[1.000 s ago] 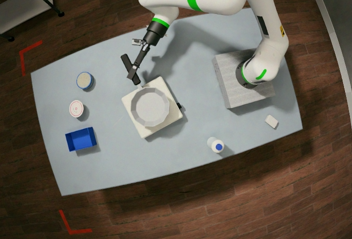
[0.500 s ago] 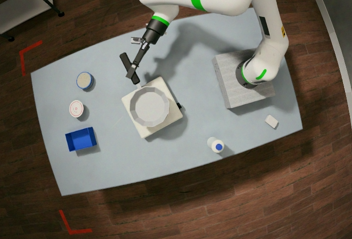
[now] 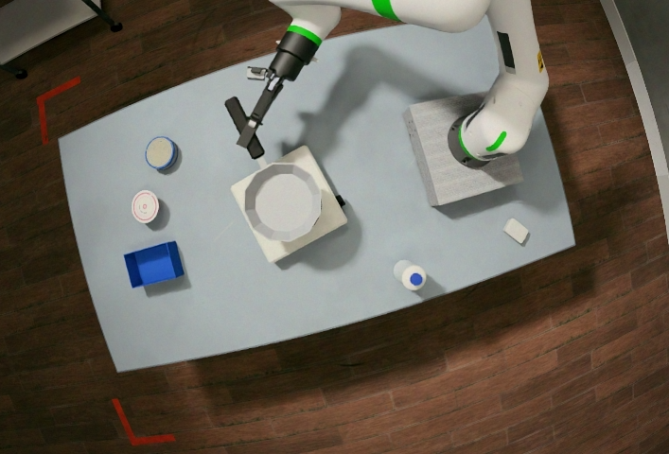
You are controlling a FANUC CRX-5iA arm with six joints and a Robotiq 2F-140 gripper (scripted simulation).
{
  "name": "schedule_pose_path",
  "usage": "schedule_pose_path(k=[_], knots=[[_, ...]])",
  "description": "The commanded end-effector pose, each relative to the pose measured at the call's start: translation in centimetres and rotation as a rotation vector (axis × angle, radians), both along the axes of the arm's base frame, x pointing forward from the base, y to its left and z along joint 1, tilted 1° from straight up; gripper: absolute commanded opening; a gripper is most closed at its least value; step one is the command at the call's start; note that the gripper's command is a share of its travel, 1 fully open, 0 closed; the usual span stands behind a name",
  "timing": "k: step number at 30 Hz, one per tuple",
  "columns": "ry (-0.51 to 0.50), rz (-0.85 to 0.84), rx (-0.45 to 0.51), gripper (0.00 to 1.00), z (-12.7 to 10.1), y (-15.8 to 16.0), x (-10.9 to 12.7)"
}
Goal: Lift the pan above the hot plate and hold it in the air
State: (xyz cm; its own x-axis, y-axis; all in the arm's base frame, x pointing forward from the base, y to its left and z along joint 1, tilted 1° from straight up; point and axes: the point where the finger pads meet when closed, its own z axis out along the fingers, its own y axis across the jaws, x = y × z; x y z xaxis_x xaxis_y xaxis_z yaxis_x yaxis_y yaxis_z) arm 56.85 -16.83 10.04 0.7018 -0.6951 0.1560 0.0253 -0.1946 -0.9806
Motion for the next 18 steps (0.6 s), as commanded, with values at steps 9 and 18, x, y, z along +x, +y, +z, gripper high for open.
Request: schedule_pose_path(k=[9, 18], knots=[[-0.001, 0.0, -0.001, 0.1, 2.1, 0.0, 0.0], [-0.001, 0.0, -0.001, 0.1, 3.2, -0.1, 0.1]])
